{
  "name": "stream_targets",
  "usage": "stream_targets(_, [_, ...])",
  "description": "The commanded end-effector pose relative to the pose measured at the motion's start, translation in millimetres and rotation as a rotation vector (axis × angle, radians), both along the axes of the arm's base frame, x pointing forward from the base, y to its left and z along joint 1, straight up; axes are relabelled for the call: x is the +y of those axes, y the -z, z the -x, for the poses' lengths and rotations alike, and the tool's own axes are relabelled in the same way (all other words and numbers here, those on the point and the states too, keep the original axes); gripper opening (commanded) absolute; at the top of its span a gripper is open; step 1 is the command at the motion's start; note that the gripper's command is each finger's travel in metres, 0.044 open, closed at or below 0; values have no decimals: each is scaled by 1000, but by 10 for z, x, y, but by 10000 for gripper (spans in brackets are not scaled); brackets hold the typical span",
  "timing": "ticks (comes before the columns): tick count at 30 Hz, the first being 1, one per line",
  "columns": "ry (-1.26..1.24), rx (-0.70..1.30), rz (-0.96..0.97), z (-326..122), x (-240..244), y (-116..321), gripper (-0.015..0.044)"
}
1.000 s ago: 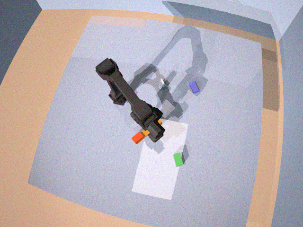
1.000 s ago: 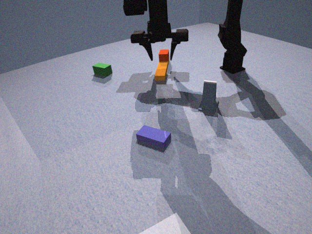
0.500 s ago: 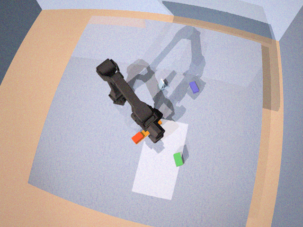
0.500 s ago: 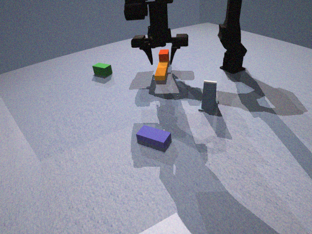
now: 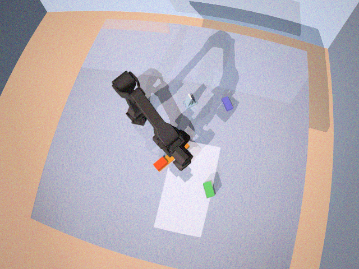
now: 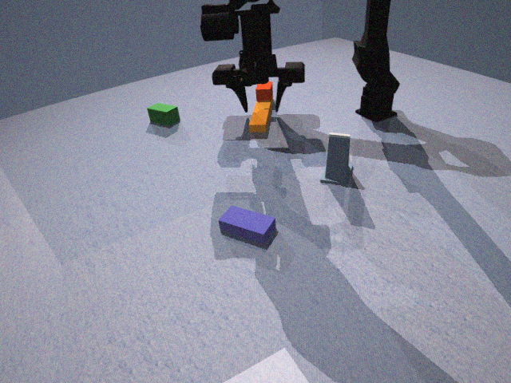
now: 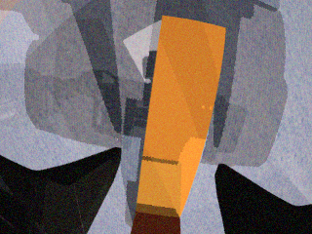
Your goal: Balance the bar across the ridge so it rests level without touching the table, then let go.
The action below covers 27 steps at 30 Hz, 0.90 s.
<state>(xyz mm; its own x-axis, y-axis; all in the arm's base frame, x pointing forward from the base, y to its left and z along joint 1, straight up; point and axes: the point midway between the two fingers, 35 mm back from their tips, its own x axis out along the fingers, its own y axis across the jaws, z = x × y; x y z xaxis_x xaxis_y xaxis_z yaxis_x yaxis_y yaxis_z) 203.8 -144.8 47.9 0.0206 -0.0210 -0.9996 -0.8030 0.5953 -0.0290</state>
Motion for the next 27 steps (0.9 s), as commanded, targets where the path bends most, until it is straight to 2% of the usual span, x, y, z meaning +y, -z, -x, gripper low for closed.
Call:
stream_targets(1, [-4, 4, -9, -2, 9, 27, 315])
stream_targets(7, [-4, 4, -9, -2, 9, 27, 315])
stream_targets(14, [0, 2, -1, 1, 1, 6, 131])
stream_targets(21, [0, 2, -1, 1, 1, 6, 85])
stream_targets(24, [0, 2, -1, -5, -3, -30, 6])
stream_targets(27, [0, 2, -2, -18, -12, -104, 0])
